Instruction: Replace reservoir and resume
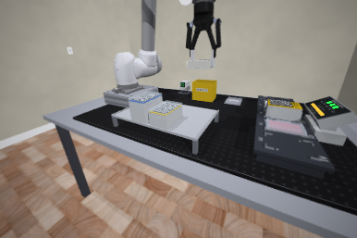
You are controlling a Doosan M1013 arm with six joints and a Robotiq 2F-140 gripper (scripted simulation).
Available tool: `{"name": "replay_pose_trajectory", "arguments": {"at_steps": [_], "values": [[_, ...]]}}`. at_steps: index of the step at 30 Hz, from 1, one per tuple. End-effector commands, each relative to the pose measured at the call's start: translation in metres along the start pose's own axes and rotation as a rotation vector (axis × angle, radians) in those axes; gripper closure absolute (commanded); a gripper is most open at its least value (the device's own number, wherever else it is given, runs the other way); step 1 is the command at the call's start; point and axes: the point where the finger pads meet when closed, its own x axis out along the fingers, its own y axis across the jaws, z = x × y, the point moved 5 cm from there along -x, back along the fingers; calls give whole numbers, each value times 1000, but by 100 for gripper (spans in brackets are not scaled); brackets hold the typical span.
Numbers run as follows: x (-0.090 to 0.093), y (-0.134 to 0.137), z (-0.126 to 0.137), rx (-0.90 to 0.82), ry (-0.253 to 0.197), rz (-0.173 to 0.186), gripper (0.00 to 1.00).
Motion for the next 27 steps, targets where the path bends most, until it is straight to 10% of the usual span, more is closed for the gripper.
{"name": "replay_pose_trajectory", "arguments": {"at_steps": [1, 27], "values": [[-2, -3, -1, 2, -4, -4, 100], [-2, -3, -1, 2, -4, -4, 100]]}}
